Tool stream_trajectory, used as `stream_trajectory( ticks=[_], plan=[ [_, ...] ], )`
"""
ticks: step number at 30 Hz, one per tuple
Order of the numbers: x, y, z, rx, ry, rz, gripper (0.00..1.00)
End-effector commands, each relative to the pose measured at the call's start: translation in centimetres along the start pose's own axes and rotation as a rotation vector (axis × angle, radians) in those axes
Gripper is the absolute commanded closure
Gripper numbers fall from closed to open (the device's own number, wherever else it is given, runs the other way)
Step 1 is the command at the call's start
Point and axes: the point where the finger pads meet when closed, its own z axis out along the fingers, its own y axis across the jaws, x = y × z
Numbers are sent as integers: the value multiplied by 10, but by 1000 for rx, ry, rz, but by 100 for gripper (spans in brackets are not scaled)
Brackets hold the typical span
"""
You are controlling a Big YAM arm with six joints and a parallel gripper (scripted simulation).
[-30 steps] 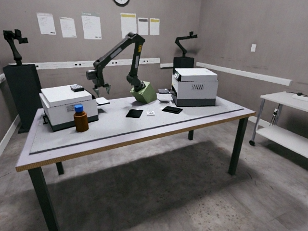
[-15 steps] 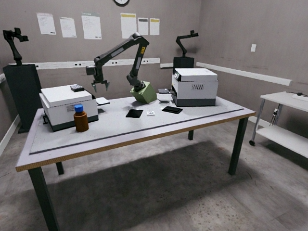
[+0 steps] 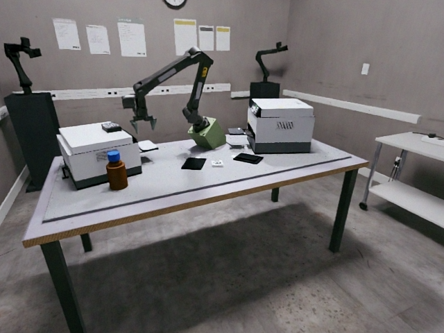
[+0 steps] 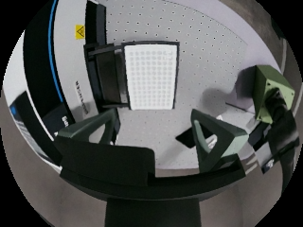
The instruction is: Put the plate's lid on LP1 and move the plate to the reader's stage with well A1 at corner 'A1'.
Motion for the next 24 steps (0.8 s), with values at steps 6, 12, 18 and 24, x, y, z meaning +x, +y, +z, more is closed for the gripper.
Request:
stream_trajectory(
  ticks=[6, 12, 18, 24],
  plan=[
    [0, 17, -6, -31, -7, -19, 0],
    [-2, 7, 4, -11, -3, 8, 0],
    [-1, 8, 9, -12, 0, 2, 0],
    [-2, 14, 1, -34, -7, -3, 0]
  ],
)
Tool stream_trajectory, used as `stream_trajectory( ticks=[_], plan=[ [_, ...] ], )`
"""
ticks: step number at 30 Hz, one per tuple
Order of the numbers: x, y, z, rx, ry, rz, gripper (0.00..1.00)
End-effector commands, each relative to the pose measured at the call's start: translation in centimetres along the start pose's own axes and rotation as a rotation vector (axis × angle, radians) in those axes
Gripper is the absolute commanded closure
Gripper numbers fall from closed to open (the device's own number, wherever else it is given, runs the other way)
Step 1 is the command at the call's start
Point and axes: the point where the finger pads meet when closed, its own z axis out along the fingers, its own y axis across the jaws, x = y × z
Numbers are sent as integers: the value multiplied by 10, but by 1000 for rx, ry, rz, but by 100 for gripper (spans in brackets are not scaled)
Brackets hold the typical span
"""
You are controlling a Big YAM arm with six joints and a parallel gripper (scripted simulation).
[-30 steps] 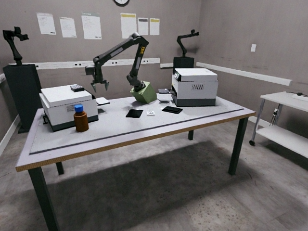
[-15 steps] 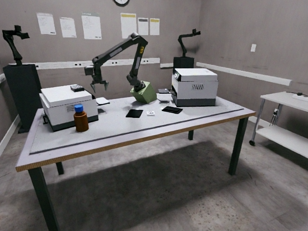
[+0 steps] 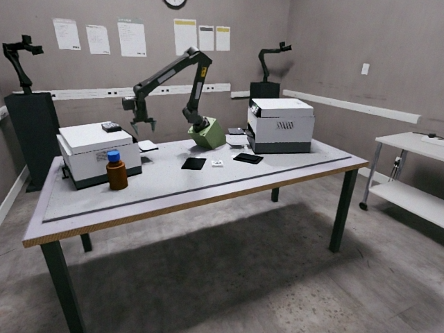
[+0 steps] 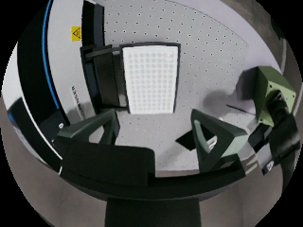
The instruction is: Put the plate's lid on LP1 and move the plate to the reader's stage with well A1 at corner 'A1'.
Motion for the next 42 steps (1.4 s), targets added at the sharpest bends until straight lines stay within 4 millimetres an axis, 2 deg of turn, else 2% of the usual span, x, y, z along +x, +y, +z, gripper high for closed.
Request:
stream_trajectory(
  ticks=[1, 4, 12, 24, 35, 42],
  plan=[
    [0, 16, -12, -46, -8, -3, 0],
    [0, 18, -13, -59, -9, -8, 0],
    [0, 2, 9, 0, 5, 8, 0],
    [5, 22, -13, -74, -5, -43, 0],
    [2, 24, -4, -51, -2, -35, 0],
    [0, 17, 5, -31, -2, -16, 0]
  ],
)
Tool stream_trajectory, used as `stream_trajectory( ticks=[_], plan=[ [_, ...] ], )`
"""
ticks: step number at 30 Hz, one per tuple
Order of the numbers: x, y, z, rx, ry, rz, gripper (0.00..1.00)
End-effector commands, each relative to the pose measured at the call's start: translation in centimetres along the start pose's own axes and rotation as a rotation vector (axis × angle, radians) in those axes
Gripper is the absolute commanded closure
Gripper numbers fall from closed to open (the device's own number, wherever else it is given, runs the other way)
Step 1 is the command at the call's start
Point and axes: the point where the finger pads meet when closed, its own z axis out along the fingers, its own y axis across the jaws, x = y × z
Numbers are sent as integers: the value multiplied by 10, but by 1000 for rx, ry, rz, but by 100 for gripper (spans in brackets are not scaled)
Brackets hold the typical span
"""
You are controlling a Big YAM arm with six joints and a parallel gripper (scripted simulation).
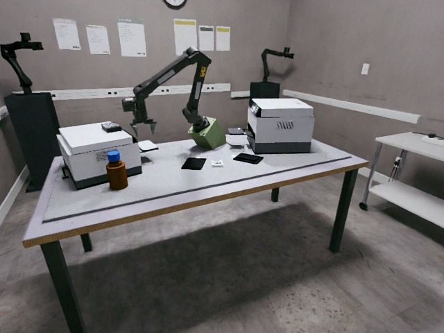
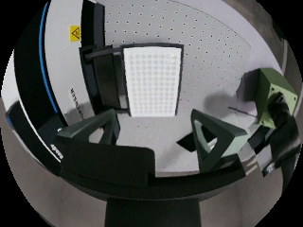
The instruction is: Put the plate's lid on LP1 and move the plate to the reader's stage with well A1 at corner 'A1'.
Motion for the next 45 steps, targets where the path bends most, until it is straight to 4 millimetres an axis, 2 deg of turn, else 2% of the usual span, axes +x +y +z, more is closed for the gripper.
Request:
stream_trajectory(
  ticks=[1, 10, 17, 29, 33, 40, 45],
  plan=[
    [1, 13, -1, -22, -1, -8, 0],
    [-2, 1, 0, -13, -7, 13, 0],
    [0, 12, 1, -26, -4, -5, 0],
    [0, 18, 5, -32, -3, -10, 0],
    [-1, 11, 14, -18, -1, -1, 0],
    [-5, -1, 13, -6, -7, 18, 0],
    [-4, 14, 7, -44, -12, 4, 0]
  ],
)
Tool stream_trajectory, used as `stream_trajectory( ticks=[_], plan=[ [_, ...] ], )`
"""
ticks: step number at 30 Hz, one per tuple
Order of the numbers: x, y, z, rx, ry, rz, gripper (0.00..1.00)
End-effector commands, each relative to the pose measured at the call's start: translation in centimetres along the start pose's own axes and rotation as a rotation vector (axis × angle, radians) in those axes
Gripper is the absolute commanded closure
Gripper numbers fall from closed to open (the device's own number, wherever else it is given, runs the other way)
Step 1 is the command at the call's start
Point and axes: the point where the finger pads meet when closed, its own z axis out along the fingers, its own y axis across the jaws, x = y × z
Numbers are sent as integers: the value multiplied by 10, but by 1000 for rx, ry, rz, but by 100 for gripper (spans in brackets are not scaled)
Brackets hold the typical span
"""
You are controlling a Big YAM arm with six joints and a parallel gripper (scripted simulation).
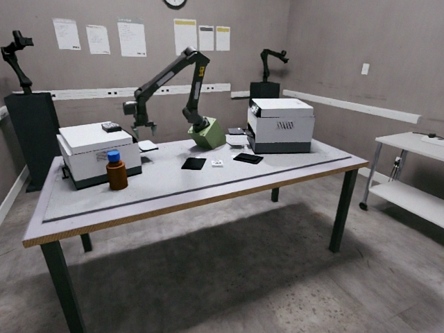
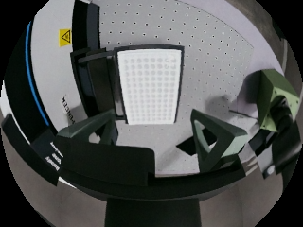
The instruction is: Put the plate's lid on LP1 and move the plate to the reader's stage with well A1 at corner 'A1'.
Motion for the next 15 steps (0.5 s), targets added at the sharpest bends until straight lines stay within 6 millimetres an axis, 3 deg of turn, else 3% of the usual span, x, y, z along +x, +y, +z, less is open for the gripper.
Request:
stream_trajectory(
  ticks=[1, 15],
  plan=[
    [-1, 19, -13, -48, -13, 0, 0],
    [1, 24, -5, -40, -5, -23, 0]
  ],
)
